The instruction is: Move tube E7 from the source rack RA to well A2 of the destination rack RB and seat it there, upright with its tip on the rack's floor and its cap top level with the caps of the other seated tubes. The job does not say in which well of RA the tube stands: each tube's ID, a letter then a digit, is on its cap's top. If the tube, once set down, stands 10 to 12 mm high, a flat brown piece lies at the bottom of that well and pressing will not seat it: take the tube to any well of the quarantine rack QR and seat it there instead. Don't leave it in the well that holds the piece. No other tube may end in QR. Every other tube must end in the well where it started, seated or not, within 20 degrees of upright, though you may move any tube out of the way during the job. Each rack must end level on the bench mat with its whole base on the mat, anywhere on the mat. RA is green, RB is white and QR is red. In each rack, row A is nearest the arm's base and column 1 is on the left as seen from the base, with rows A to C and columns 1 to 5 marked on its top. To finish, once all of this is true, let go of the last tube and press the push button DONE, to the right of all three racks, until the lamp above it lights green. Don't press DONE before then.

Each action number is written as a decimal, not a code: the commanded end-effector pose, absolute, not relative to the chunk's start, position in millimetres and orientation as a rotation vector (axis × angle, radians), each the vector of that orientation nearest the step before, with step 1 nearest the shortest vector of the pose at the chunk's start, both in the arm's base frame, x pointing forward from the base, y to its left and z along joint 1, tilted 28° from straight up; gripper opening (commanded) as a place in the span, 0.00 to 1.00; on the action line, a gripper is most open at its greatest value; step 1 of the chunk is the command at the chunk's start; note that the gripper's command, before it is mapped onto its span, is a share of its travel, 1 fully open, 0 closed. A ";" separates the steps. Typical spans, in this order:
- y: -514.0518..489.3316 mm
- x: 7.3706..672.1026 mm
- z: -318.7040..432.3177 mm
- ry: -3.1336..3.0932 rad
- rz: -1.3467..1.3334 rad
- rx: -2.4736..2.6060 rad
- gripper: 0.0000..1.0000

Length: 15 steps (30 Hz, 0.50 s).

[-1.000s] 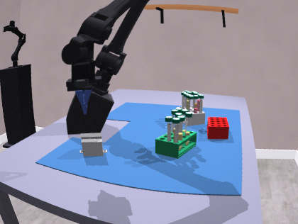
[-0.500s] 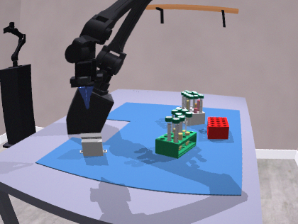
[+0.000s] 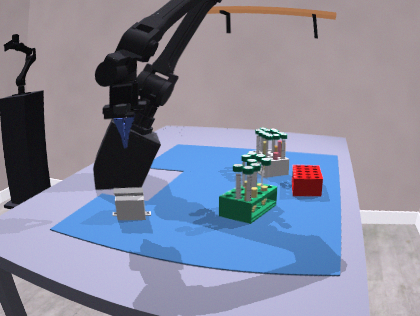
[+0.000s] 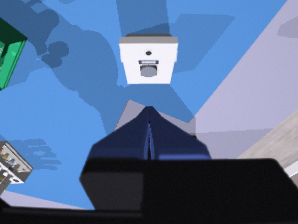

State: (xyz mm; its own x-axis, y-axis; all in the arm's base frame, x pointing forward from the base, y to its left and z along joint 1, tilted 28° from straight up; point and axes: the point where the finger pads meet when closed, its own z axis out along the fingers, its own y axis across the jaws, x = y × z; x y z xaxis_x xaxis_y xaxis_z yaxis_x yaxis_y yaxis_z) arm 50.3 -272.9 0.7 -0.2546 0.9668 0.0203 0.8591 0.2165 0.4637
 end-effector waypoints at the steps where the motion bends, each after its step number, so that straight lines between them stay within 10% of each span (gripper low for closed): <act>1: -261.2 42.9 5.2 2.215 0.538 1.713 0.00; 15: -288.0 48.8 10.2 2.219 0.531 1.706 0.00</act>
